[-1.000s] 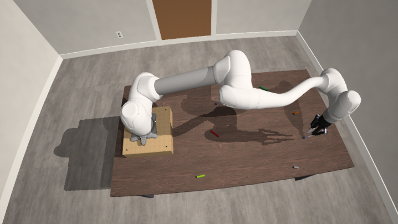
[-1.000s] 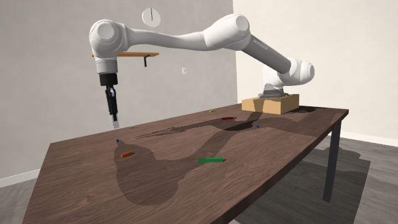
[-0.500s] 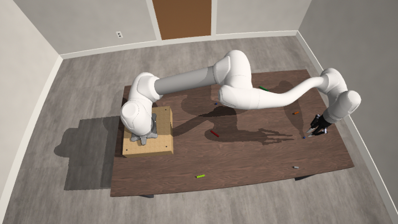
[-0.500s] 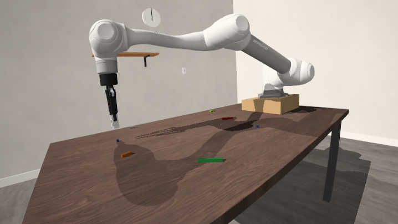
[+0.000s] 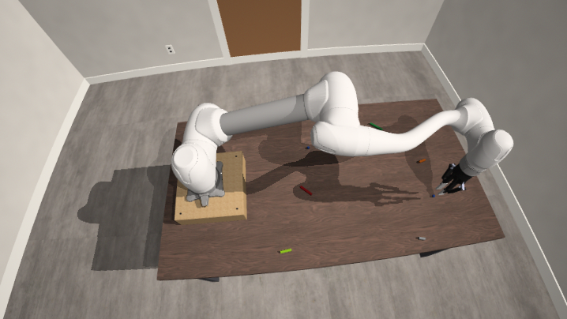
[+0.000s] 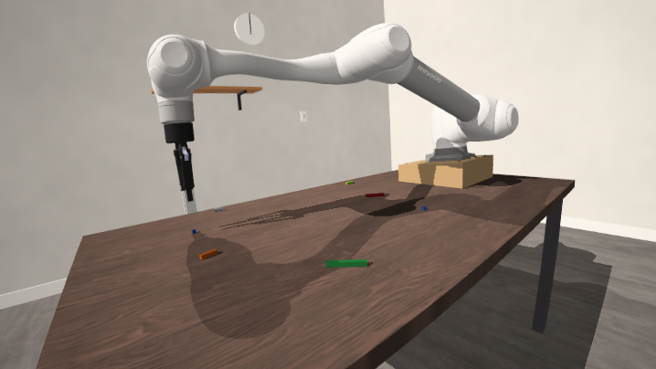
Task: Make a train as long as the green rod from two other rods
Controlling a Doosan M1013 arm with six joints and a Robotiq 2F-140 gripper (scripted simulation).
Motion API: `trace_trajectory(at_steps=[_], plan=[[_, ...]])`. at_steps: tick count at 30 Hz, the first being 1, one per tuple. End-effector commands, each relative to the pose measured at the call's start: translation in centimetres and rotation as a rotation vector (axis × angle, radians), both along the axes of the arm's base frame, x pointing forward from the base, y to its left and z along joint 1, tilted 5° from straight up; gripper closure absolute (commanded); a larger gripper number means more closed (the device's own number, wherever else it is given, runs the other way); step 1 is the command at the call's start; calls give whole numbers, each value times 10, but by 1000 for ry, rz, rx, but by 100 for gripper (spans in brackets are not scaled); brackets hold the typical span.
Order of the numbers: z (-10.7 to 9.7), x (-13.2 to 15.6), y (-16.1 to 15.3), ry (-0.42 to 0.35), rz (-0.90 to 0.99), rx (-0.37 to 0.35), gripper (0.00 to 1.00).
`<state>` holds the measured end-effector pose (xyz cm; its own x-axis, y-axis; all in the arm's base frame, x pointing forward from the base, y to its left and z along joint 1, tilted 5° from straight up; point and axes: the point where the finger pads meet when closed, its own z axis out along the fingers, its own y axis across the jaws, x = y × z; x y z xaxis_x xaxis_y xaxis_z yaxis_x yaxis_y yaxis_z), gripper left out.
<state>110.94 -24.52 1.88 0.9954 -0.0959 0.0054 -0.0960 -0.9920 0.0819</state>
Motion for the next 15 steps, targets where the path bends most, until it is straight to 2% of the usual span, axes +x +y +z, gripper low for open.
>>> trace_trajectory(at_steps=[1, 15], plan=[[-1, 0, 0, 0, 0, 0, 77], [-18, 0, -2, 0, 0, 0, 77]])
